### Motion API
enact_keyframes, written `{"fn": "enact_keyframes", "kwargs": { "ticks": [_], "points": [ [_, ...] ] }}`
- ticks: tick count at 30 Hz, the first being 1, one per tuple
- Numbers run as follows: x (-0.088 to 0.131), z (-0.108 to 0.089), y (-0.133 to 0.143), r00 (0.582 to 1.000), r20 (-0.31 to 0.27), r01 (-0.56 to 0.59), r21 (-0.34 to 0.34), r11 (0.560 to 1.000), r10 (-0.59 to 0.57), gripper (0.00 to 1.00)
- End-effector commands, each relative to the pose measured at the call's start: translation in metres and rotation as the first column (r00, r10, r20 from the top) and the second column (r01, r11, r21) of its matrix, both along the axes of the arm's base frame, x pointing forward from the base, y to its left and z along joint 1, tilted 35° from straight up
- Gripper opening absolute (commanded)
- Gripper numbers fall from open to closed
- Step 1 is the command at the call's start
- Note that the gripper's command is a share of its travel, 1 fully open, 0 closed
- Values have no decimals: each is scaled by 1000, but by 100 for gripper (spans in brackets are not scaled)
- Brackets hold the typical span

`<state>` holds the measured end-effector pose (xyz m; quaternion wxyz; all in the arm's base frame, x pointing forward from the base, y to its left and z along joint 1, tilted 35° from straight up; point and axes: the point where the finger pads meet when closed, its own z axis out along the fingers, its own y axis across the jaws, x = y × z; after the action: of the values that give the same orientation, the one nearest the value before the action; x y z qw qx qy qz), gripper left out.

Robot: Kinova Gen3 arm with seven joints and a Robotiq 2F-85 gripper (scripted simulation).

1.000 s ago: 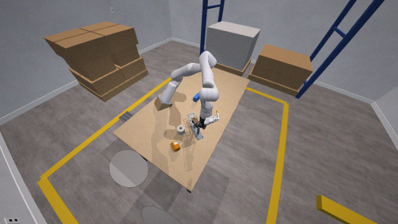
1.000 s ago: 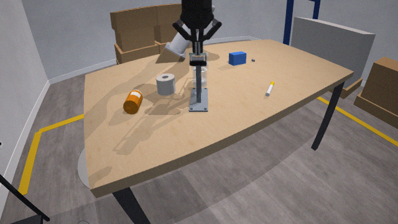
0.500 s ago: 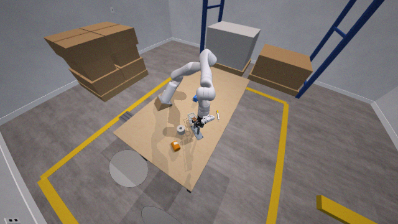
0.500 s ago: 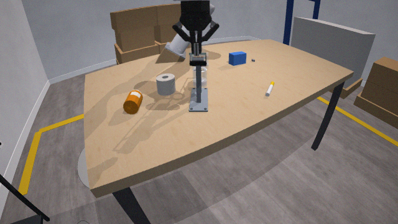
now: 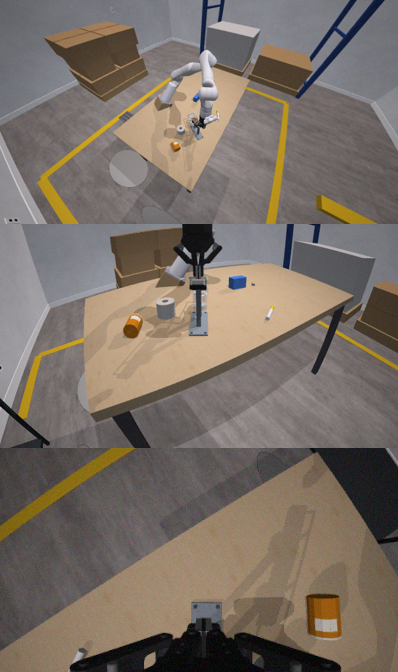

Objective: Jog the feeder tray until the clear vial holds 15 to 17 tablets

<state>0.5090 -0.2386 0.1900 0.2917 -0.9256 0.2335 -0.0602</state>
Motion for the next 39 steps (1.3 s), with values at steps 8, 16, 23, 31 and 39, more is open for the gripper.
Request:
{"fn": "enact_keyframes", "kwargs": {
  "ticks": [8, 16, 23, 31, 39],
  "points": [
    [2, -1, -5, 1000, -11, 6, 11, 1000, -6, 0],
    [-4, -4, 1, 1000, -13, 7, 13, 1000, -7, 0],
    [-19, -9, 14, 1000, -13, 7, 13, 1000, -7, 0],
    [-5, -3, 2, 1000, -9, 5, 8, 1000, -5, 0],
    [3, 0, -5, 1000, -9, 4, 8, 1000, -4, 0]
  ]
}}
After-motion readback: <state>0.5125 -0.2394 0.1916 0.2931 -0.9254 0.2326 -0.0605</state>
